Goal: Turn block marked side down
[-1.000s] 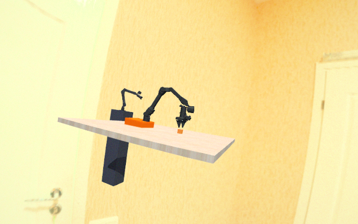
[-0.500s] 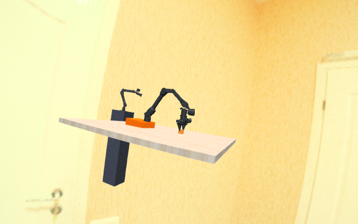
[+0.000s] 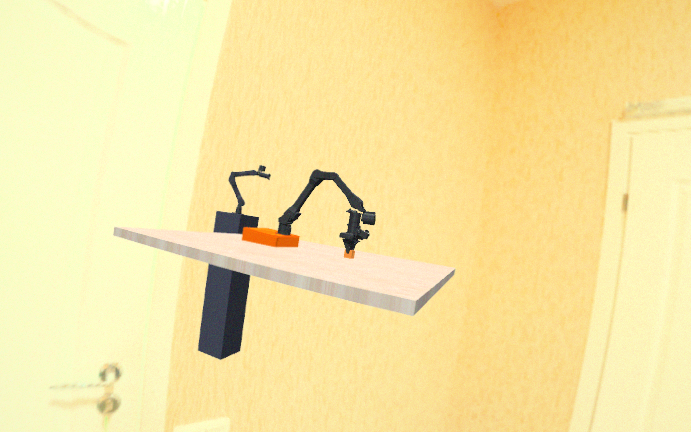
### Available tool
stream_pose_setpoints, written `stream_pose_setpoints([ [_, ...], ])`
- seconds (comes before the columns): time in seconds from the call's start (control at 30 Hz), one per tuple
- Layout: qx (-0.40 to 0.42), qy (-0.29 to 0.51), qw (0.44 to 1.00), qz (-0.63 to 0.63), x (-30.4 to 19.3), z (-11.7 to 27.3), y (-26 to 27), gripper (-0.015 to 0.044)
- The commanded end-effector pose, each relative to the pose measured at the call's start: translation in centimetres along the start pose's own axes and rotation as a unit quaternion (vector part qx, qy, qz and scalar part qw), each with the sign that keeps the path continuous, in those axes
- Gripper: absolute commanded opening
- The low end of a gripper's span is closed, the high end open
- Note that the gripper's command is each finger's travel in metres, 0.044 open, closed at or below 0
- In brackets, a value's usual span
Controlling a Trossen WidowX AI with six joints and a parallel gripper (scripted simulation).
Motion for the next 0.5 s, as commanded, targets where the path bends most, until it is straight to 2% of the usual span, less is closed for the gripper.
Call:
stream_pose_setpoints([
  [0.0, 0.002, -0.001, 1.0, -0.001, 0.02, -0.04, 0.02, 0.0164],
  [0.47, 0.002, -0.001, 1.0, -0.001, 0.02, -0.04, 0.02, 0.0071],
])
Point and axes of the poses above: the point midway between the two fingers, 35 mm back from their tips, its own z axis back along the fingers, its own y axis across the jaws, x = y × z, the point moved 9 cm from there along z, back along the fingers, and after that the axes turned 12 degrees about z, right-handed, at the moved point
